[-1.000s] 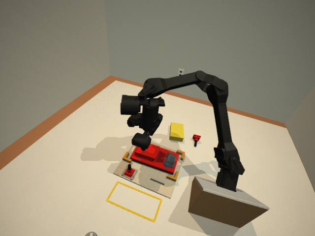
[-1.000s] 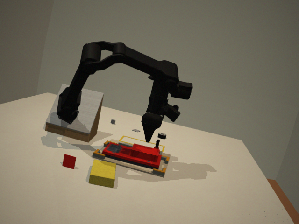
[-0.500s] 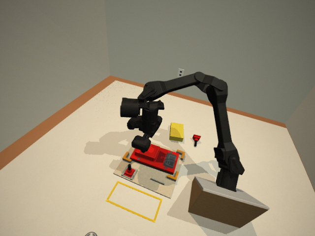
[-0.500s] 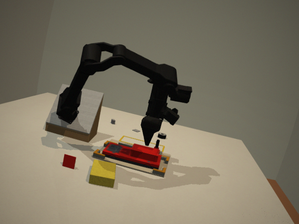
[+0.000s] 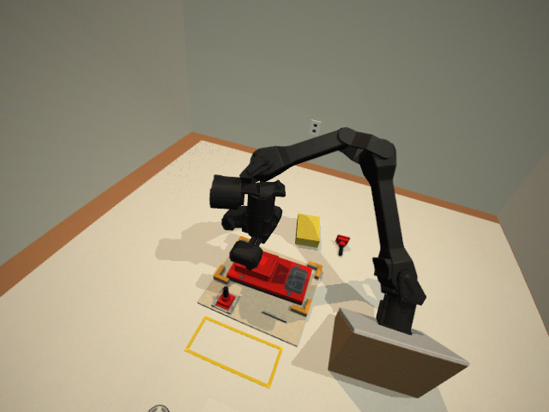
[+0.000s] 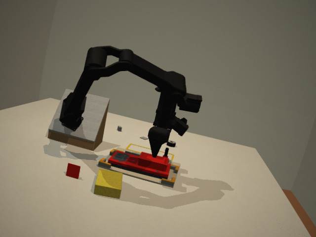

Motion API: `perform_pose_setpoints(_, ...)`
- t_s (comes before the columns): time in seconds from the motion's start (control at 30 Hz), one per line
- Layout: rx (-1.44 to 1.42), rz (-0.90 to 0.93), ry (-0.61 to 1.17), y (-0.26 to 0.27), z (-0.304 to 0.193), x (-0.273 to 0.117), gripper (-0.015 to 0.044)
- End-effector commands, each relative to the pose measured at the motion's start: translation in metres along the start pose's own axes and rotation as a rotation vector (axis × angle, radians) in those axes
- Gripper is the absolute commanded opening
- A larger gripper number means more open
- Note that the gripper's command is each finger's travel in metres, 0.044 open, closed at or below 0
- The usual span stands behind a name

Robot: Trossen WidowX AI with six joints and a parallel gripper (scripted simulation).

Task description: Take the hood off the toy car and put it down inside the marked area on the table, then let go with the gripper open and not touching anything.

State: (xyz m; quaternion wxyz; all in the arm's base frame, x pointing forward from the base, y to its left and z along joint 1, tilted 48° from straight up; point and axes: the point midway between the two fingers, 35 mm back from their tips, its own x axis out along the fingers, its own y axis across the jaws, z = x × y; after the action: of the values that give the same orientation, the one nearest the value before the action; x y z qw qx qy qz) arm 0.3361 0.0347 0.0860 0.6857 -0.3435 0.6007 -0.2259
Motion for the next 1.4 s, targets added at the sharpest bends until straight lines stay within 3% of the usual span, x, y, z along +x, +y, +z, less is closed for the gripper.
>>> perform_pose_setpoints(0.0,-0.003,-0.003,-0.003,-0.001,-0.001,0.003,0.0440)
perform_pose_setpoints(1.37,-0.002,-0.005,-0.003,-0.002,-0.002,0.026,0.0440)
